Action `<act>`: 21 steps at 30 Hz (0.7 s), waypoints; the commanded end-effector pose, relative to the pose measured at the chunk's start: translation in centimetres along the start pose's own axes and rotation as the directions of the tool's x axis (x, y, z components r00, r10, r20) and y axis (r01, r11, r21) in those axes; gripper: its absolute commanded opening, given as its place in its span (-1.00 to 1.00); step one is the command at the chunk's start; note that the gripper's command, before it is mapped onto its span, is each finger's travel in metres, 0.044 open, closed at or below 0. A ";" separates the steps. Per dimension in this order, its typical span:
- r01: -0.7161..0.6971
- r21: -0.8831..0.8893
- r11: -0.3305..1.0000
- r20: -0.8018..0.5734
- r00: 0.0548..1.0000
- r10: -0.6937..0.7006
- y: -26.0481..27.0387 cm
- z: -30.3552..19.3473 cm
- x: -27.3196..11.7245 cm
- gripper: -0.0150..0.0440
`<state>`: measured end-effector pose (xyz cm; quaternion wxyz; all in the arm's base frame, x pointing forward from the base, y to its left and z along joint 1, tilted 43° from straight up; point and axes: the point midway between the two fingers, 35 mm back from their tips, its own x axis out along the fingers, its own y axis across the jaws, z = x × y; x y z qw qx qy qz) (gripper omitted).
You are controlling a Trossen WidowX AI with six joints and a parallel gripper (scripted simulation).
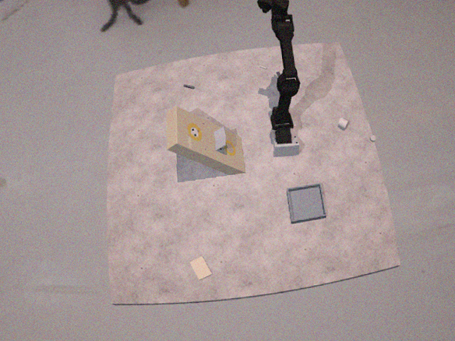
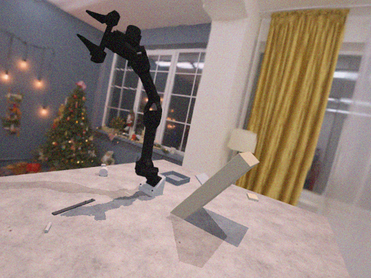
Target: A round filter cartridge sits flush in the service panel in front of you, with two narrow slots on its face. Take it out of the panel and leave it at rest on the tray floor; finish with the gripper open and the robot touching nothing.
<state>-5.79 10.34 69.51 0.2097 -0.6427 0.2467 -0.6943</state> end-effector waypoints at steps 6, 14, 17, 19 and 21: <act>-0.181 0.196 0.964 0.096 0.982 0.165 6.8 0.9 4.5 0.33; -0.446 0.397 0.802 0.324 0.886 0.332 15.8 6.4 8.0 -0.19; -0.509 0.425 0.748 0.391 0.849 0.355 17.5 8.4 8.2 -0.19; -0.562 0.434 0.704 0.429 0.816 0.386 19.1 10.1 8.3 -0.19; -0.613 0.427 0.665 0.492 0.774 0.399 20.4 12.3 8.0 -0.19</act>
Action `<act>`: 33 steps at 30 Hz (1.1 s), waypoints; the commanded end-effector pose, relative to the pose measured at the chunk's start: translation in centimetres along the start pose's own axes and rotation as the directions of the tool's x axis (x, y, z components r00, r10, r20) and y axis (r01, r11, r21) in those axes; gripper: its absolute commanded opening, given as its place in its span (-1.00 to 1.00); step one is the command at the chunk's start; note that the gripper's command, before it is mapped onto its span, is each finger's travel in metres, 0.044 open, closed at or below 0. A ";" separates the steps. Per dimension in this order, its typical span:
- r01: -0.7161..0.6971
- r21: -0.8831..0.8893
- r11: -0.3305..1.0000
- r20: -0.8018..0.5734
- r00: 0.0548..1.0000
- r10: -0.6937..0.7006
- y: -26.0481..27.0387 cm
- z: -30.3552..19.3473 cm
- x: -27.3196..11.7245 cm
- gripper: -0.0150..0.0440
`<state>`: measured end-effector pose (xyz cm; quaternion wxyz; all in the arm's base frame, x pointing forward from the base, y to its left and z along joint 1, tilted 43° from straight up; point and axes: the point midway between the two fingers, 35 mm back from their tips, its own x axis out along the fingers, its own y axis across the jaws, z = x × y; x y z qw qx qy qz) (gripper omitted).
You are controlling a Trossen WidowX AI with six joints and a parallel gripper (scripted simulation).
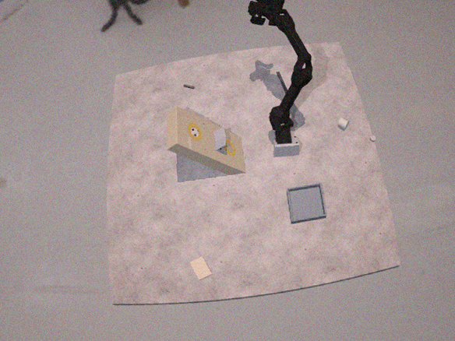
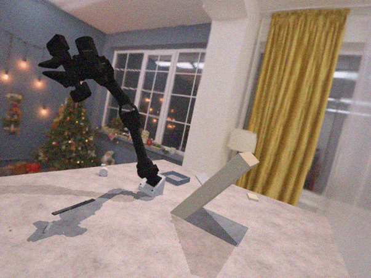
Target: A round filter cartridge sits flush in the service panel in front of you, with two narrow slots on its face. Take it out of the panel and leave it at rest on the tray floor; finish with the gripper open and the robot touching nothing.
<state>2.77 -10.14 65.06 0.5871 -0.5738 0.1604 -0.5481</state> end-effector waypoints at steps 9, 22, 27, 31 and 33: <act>-0.373 0.128 0.919 0.198 0.918 0.345 12.9 6.9 4.7 -0.19; -0.738 0.076 0.670 0.329 0.653 0.682 29.2 18.0 -1.9 -0.19; -0.819 0.002 0.574 0.339 0.540 0.770 34.7 21.7 -8.1 -0.19; -0.854 -0.072 0.515 0.337 0.465 0.818 38.3 23.5 -14.2 -0.19; -0.862 -0.113 0.494 0.335 0.435 0.836 39.8 24.0 -17.5 -0.19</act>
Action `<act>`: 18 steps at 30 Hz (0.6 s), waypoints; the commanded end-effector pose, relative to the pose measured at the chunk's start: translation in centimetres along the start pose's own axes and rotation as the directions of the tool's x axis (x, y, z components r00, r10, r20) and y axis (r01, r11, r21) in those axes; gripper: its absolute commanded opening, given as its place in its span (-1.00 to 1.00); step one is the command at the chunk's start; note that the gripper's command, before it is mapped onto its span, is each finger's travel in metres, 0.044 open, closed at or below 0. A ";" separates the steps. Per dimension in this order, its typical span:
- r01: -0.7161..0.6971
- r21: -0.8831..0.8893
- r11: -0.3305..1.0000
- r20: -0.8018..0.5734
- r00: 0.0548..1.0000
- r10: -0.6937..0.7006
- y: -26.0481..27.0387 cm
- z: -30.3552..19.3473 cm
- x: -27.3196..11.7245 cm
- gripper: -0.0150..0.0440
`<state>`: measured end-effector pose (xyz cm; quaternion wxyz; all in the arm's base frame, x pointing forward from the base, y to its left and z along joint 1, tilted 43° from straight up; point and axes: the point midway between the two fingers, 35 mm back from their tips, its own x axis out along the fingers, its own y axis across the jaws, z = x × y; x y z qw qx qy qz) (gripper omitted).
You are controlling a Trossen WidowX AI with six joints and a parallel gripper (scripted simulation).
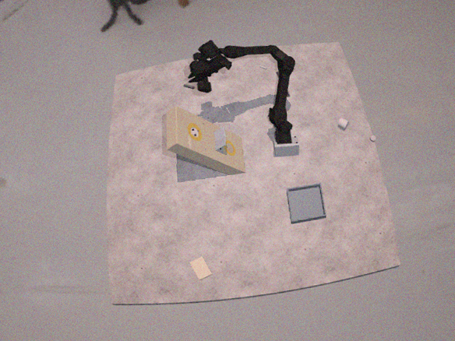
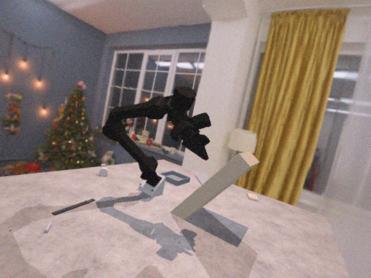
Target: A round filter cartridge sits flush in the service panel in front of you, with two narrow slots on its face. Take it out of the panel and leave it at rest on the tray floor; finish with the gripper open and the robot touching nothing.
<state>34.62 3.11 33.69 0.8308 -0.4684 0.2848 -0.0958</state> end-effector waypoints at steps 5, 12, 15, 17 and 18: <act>-0.097 -0.135 0.986 0.000 0.995 0.098 12.8 1.6 -1.6 -0.19; -0.091 -0.292 0.952 0.057 0.992 0.112 23.2 0.1 -5.7 -0.19; -0.090 -0.296 0.951 0.059 0.992 0.112 23.4 0.0 -5.8 -0.19; -0.090 -0.296 0.951 0.059 0.992 0.112 23.4 0.0 -5.8 -0.19; -0.090 -0.296 0.951 0.059 0.992 0.112 23.4 0.0 -5.8 -0.19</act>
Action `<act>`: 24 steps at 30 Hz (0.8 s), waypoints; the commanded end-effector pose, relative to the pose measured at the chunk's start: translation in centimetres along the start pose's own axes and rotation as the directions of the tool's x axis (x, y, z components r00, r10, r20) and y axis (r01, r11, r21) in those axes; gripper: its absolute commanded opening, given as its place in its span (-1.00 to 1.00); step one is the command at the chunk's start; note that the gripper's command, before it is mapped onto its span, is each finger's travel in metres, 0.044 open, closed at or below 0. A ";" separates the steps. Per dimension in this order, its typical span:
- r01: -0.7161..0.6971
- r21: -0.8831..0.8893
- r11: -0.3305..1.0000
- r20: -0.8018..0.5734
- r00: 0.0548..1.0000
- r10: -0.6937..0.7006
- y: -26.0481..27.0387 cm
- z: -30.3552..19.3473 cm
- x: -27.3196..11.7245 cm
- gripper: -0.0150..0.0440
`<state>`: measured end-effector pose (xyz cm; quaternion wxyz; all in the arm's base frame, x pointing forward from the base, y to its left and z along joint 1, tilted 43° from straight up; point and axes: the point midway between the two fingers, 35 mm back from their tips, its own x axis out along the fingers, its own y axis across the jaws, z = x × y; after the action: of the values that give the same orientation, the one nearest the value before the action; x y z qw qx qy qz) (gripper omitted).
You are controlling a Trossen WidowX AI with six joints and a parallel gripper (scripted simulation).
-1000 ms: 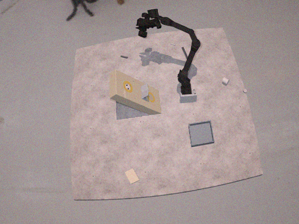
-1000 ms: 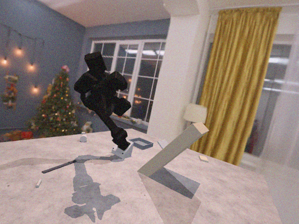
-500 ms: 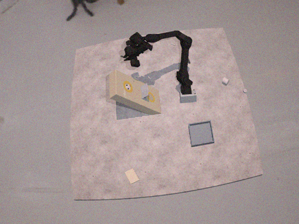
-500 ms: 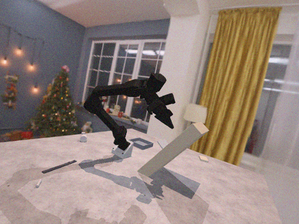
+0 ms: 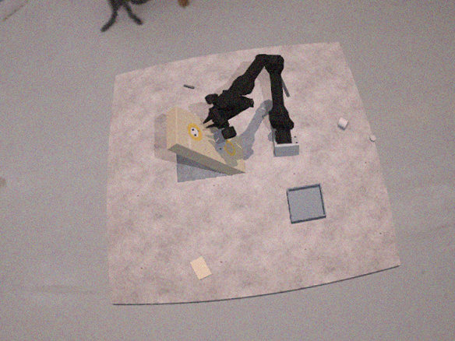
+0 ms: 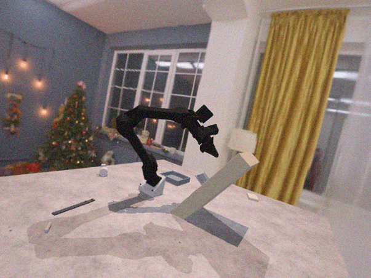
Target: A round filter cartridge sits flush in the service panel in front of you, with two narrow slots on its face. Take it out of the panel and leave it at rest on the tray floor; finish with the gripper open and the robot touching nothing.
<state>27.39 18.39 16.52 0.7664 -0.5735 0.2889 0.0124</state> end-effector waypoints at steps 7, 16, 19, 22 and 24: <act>0.006 0.003 1.000 -0.006 1.000 -0.006 0.2 -0.1 1.0 -0.19; 0.004 0.004 1.000 -0.006 1.000 -0.004 0.2 0.0 2.5 -0.19; 0.004 0.004 1.000 -0.006 1.000 -0.004 0.2 0.0 3.0 -0.19; 0.004 0.004 1.000 -0.006 1.000 -0.004 0.2 0.0 3.5 -0.19; 0.005 0.004 1.000 -0.006 1.000 -0.005 0.2 0.0 3.8 -0.19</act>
<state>30.17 17.52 15.24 0.7710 -0.5693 0.2853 0.0062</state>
